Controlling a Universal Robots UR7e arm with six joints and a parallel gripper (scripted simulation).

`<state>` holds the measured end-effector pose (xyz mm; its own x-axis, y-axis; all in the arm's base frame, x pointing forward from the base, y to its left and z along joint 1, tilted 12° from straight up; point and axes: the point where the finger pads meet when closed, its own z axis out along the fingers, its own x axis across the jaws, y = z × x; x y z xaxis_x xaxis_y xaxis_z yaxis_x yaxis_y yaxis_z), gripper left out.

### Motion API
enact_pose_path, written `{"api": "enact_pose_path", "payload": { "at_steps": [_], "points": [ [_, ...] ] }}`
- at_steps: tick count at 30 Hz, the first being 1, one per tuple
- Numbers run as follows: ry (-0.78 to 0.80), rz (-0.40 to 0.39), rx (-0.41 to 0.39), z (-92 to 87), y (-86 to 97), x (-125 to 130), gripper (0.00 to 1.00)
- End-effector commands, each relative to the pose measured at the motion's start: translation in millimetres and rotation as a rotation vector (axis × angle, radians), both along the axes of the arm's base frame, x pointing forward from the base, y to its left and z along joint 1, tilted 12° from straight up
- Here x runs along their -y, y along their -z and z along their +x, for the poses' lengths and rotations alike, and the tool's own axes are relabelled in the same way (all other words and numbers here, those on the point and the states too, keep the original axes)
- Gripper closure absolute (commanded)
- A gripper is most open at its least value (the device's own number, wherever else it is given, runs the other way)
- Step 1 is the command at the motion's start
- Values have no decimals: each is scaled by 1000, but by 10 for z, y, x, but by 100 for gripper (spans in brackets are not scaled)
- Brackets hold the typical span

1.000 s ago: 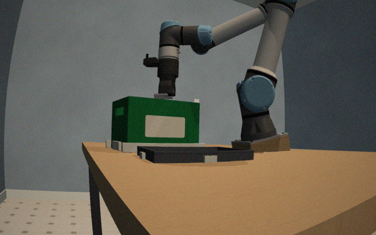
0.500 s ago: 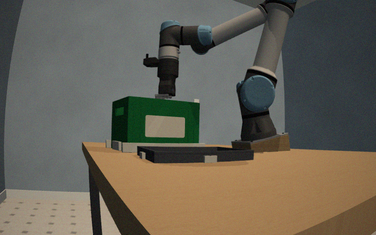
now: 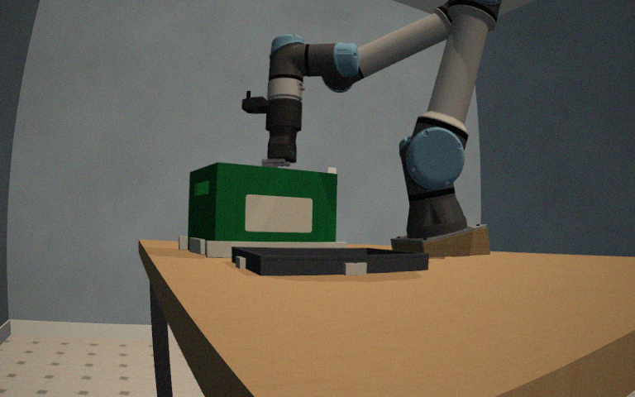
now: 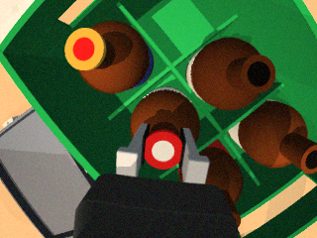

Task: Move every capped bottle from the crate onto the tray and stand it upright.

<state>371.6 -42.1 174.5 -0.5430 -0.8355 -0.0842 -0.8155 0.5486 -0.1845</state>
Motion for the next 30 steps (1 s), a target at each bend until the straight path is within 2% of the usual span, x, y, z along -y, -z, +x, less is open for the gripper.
{"api": "enact_pose_path", "payload": {
  "at_steps": [1,21,30],
  "points": [
    [0,-1,1,3,-5,1,100],
    [0,-1,1,3,-4,1,100],
    [0,-1,1,-58,-298,-8,100]
  ]
}}
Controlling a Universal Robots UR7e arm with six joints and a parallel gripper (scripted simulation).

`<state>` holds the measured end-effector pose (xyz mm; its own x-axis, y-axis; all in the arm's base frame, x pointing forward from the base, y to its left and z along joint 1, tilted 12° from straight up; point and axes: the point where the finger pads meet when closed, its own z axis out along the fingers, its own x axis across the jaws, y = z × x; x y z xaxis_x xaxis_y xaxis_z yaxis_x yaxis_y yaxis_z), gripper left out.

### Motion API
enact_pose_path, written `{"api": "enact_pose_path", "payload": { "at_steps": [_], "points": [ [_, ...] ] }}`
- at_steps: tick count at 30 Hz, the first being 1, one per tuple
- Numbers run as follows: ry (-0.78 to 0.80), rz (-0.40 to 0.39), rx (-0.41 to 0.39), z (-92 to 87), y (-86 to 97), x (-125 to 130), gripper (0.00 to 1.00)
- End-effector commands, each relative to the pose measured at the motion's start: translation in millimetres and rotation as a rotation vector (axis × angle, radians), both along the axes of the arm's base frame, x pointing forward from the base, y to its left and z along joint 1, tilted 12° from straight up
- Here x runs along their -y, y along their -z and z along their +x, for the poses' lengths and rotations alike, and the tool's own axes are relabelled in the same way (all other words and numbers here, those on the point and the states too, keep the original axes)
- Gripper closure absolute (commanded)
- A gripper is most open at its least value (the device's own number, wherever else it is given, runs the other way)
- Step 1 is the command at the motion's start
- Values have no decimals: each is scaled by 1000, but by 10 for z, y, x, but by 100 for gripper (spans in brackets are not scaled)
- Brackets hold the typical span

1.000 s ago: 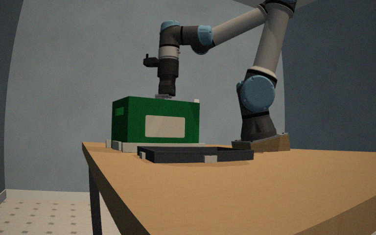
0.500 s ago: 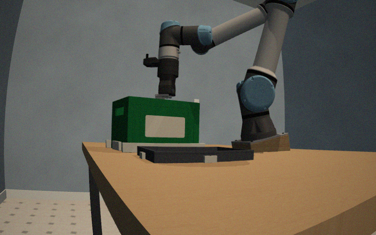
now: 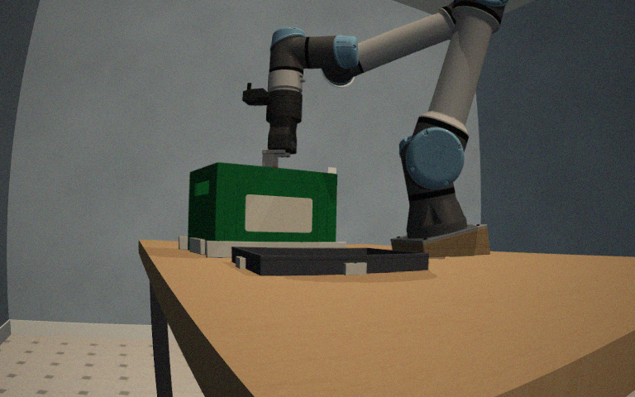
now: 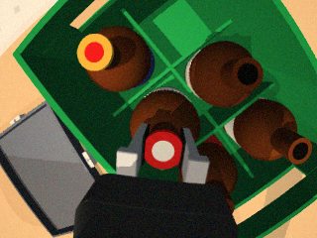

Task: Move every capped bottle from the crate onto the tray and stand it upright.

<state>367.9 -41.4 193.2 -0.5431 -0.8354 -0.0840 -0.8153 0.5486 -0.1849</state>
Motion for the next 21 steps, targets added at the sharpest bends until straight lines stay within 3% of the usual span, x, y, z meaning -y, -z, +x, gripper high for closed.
{"api": "enact_pose_path", "payload": {
  "at_steps": [1,6,9,21],
  "points": [
    [0,0,1,-28,-143,-3,100],
    [0,0,1,-61,-307,-8,100],
    [0,-1,2,-55,-286,-8,100],
    [0,0,1,-138,-677,-20,100]
  ]
}}
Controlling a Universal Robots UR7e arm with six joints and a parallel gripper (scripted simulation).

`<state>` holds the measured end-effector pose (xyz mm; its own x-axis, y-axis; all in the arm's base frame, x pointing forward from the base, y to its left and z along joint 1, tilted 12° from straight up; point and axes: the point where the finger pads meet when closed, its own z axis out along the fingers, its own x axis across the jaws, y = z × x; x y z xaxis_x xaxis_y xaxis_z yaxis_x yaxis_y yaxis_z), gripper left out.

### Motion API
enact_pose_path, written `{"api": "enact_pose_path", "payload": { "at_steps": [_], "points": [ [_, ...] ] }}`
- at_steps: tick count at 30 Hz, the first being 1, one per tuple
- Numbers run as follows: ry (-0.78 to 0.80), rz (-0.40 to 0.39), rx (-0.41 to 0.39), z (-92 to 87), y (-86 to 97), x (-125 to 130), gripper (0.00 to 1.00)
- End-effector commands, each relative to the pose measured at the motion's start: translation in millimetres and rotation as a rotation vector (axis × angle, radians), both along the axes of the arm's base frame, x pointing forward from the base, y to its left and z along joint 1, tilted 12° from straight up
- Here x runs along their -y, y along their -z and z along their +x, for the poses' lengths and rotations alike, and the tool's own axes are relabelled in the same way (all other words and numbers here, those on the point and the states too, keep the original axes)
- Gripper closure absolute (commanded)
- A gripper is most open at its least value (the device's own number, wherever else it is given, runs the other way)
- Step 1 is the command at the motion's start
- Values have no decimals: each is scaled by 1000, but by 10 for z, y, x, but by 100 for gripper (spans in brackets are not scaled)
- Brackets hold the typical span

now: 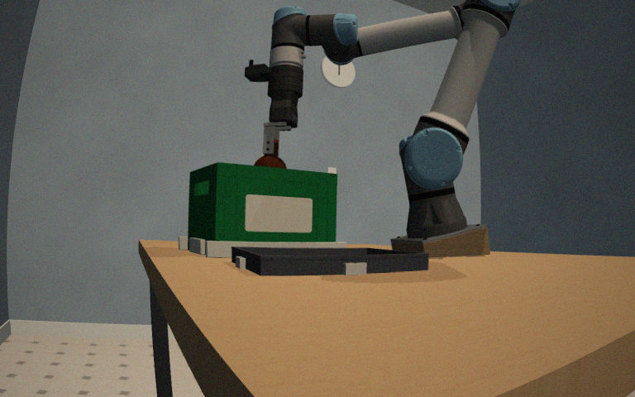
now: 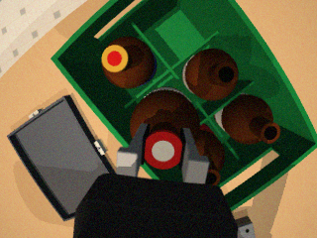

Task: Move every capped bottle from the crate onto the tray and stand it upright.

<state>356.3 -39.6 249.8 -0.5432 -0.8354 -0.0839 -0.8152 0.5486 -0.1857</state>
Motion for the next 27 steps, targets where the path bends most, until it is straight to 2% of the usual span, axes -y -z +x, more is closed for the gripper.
{"api": "enact_pose_path", "payload": {
  "at_steps": [1,5,19,22,27],
  "points": [
    [0,0,1,-29,-145,-3,100],
    [0,-1,1,-30,-158,-3,100],
    [0,0,1,-126,-614,-17,100],
    [0,-1,1,-120,-590,-17,100],
    [0,0,1,-148,-726,-22,100]
  ]
}}
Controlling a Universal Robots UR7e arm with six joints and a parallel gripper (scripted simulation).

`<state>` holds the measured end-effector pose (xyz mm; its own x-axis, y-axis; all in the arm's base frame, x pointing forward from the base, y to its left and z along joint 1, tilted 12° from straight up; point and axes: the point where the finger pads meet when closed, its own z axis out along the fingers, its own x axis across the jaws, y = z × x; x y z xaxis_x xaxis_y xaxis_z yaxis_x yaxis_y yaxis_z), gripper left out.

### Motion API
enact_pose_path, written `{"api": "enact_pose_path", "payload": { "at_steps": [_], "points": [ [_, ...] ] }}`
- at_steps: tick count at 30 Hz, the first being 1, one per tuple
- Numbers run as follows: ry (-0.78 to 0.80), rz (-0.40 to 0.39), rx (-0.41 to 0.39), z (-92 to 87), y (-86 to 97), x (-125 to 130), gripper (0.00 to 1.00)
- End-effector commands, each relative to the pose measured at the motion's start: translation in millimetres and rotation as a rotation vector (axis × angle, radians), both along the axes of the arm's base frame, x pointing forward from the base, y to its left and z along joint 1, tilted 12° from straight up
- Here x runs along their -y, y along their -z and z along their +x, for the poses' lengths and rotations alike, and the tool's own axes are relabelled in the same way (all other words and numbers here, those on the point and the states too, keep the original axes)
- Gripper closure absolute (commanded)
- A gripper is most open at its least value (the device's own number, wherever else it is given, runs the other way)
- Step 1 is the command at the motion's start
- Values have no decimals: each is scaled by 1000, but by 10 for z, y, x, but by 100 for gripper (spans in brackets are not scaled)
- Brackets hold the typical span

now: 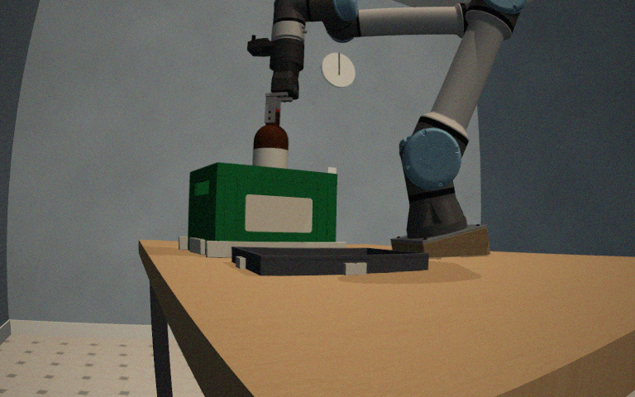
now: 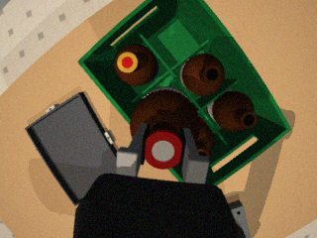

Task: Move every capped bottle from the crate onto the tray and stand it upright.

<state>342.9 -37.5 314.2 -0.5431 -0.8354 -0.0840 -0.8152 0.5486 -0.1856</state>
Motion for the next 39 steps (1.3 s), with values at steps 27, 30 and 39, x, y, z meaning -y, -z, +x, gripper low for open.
{"api": "enact_pose_path", "payload": {
  "at_steps": [27,30,39],
  "points": [
    [0,0,1,-69,-349,-9,100],
    [0,0,1,-109,-333,-46,100],
    [0,0,1,-296,-287,-213,100]
  ]
}}
